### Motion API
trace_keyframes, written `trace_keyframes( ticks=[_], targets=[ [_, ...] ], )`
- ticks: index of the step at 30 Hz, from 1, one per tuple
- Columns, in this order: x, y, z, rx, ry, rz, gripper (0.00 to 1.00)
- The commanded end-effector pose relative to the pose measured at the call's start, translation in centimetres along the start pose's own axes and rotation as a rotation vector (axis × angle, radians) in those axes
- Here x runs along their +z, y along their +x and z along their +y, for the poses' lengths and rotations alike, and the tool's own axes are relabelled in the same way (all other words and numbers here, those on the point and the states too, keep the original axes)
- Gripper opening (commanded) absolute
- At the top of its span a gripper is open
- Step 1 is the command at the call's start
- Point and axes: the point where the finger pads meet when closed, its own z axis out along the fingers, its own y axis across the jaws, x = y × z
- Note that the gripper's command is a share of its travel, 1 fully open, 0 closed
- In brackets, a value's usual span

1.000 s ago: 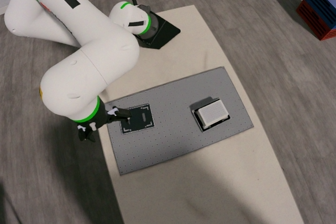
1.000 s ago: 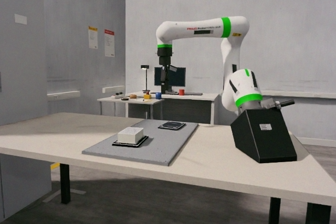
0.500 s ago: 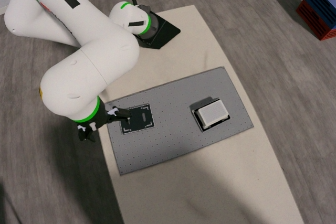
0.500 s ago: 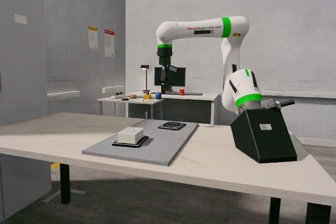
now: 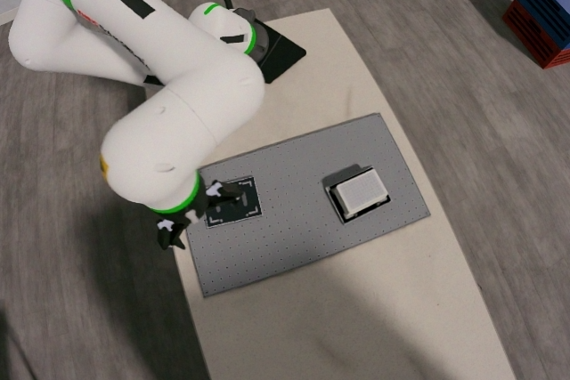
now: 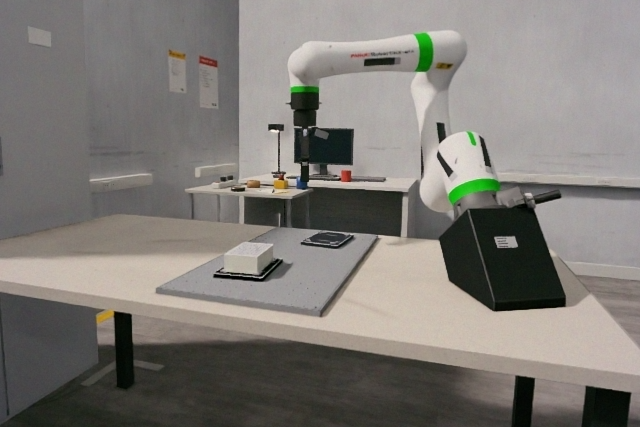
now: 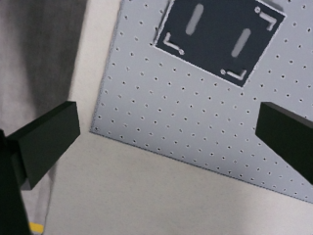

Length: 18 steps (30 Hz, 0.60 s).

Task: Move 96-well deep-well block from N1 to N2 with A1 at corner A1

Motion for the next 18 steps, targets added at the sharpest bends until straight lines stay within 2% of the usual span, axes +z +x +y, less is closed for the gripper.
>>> trace_keyframes(
  ticks=[1, 5, 11, 16, 18],
  targets=[
    [0.3, -1.2, 1.3, -0.096, -0.004, -0.004, 1.0],
    [0.5, -1.8, 2.1, -0.163, -0.007, -0.007, 1.0],
    [1.0, -3.6, 4.3, -0.164, -0.007, -0.007, 1.0],
    [1.4, -4.9, 6.3, -0.331, -0.013, -0.012, 1.0],
    [1.6, -5.4, 7.2, -0.332, -0.013, -0.012, 1.0]
  ],
)
